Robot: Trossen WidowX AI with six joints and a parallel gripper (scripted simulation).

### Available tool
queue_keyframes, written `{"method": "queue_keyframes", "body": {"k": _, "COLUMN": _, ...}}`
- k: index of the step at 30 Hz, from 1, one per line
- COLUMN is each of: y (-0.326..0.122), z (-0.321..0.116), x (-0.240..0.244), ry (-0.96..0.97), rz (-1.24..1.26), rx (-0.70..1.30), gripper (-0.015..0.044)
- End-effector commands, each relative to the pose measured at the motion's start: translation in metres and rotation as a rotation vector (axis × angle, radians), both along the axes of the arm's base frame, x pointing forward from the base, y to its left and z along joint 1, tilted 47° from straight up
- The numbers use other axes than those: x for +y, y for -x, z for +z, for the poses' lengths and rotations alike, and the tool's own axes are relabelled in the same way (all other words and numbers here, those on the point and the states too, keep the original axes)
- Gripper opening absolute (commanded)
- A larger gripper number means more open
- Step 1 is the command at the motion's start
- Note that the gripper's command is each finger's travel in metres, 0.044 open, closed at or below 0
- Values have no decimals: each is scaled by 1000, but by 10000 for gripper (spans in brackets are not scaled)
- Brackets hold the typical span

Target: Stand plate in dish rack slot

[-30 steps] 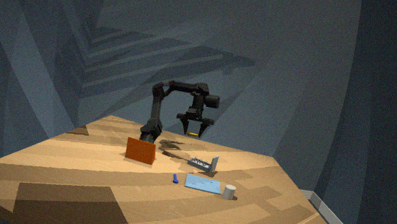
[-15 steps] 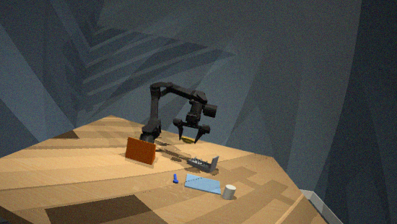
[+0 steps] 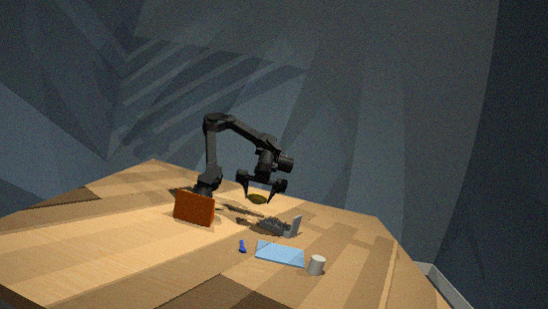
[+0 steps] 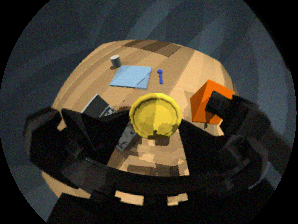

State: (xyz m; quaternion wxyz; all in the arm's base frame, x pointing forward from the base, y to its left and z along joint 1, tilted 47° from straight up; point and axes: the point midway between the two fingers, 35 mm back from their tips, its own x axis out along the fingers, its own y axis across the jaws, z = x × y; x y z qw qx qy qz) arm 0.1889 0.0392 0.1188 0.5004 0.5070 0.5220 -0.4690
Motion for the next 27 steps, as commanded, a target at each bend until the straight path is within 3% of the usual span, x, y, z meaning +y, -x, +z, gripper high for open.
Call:
{"method": "queue_keyframes", "body": {"k": 1, "y": 0, "z": -7, "x": 0, "ry": 84, "rz": 49, "rx": -45, "gripper": 0}}
{"method": "queue_keyframes", "body": {"k": 27, "y": -14, "z": -14, "x": 10, "ry": 455, "rz": 293, "rx": -423, "gripper": 0}}
